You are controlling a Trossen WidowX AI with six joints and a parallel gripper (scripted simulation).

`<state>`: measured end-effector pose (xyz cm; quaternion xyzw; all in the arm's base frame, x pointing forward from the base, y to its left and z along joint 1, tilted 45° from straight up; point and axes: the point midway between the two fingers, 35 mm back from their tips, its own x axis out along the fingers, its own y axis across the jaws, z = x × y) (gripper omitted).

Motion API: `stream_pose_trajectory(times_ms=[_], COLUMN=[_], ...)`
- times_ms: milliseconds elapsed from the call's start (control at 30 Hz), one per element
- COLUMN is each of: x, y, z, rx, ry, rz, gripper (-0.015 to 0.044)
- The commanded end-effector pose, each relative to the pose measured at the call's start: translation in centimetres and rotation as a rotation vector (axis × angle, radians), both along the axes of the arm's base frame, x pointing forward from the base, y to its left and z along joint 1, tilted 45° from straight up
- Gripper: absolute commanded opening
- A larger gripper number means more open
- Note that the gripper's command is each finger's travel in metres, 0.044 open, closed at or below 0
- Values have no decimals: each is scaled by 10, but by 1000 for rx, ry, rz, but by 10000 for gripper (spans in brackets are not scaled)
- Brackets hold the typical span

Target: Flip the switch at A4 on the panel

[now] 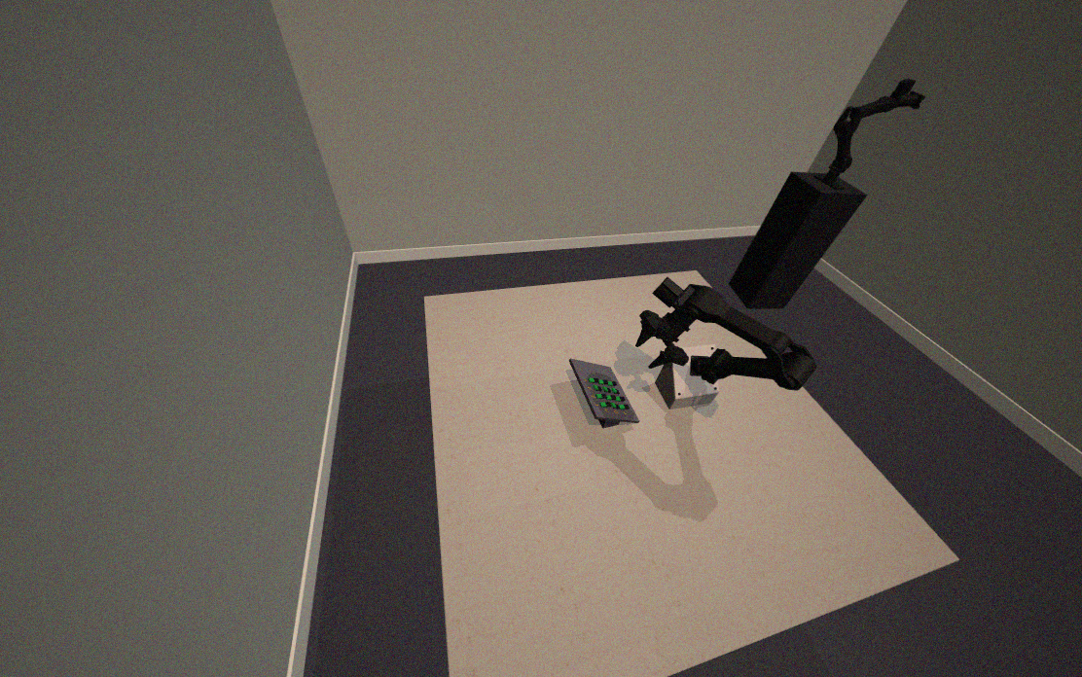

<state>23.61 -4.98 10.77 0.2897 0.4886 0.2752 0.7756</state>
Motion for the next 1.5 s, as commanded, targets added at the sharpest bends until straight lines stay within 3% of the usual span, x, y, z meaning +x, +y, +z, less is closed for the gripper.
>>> stream_pose_trajectory(times_ms=[0, 233, 467, 633, 1467], x=[2, 64, 71, 82, 91], y=[0, 33, 40, 65, 82], z=[-2, -70, -78, -98, -112], rx=[-2, -24, -22, -16, -14], ry=[0, -31, -37, -55, -56], rz=[1, 26, 29, 11, 11], gripper=[374, 190, 6, 0, 0])
